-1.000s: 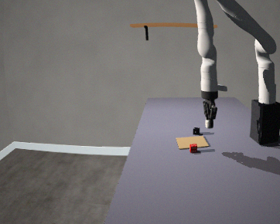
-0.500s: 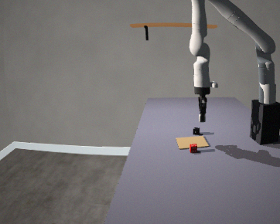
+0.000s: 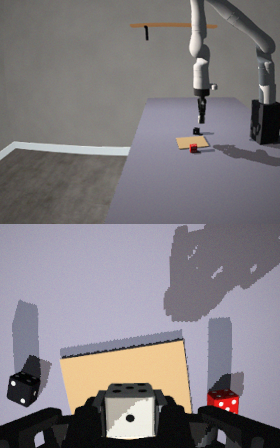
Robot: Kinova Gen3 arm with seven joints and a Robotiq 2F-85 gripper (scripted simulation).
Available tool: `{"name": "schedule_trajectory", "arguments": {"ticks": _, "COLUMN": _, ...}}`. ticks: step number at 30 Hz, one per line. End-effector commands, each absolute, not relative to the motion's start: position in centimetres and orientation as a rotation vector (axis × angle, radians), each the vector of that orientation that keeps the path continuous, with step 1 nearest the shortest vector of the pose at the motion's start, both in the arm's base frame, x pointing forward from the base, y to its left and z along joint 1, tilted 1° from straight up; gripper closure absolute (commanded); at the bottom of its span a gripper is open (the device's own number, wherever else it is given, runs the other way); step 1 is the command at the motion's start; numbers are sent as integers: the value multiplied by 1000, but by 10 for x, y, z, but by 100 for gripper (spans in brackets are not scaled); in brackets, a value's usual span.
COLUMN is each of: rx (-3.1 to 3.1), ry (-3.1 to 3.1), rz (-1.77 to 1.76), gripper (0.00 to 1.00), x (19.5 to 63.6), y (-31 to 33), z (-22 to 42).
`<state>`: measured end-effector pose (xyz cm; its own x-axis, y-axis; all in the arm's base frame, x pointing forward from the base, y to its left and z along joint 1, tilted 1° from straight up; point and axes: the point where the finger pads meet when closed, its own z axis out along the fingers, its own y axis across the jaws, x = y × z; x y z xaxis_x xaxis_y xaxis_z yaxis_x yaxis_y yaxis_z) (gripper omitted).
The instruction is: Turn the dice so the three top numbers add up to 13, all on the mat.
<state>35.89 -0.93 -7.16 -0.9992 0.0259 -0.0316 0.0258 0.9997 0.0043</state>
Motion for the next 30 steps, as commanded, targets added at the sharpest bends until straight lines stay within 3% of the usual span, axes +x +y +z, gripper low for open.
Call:
{"name": "schedule_trajectory", "arguments": {"ticks": 1, "rx": 48, "ry": 3118, "rz": 8, "gripper": 74, "x": 356, "y": -11, "z": -82}}
{"name": "schedule_trajectory", "arguments": {"ticks": 19, "rx": 48, "ry": 3118, "rz": 8, "gripper": 74, "x": 358, "y": -10, "z": -152}}
{"name": "schedule_trajectory", "arguments": {"ticks": 30, "rx": 48, "ry": 3118, "rz": 8, "gripper": 74, "x": 359, "y": -10, "z": -160}}
